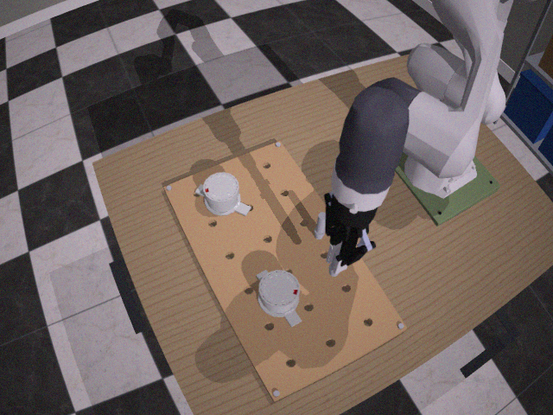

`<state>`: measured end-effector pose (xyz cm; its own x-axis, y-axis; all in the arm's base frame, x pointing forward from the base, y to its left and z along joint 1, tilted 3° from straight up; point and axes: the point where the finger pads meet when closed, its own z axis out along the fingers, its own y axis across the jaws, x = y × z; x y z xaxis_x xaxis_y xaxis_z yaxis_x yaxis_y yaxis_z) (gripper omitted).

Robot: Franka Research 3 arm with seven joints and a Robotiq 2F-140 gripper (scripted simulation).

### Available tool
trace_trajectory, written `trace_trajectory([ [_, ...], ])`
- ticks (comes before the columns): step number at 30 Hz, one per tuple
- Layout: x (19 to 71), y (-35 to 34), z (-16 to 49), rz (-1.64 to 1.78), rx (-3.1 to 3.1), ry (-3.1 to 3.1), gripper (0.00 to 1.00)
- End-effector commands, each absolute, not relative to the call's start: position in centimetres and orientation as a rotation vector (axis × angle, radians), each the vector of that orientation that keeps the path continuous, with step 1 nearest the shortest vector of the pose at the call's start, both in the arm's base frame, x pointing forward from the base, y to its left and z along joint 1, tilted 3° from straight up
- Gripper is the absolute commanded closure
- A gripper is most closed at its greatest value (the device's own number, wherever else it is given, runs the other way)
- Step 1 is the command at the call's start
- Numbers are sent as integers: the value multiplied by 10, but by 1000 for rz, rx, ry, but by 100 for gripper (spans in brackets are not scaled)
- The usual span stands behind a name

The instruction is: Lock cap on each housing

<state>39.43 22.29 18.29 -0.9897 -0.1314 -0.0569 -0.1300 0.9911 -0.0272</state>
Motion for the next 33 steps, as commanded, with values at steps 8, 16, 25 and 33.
trace_trajectory([
  [8,392,223,195,-34,-208,3080,90],
  [16,392,223,197,-34,-208,3080,90],
  [25,407,174,202,-46,-202,3075,90],
  [33,400,31,200,-35,-207,3080,90],
])
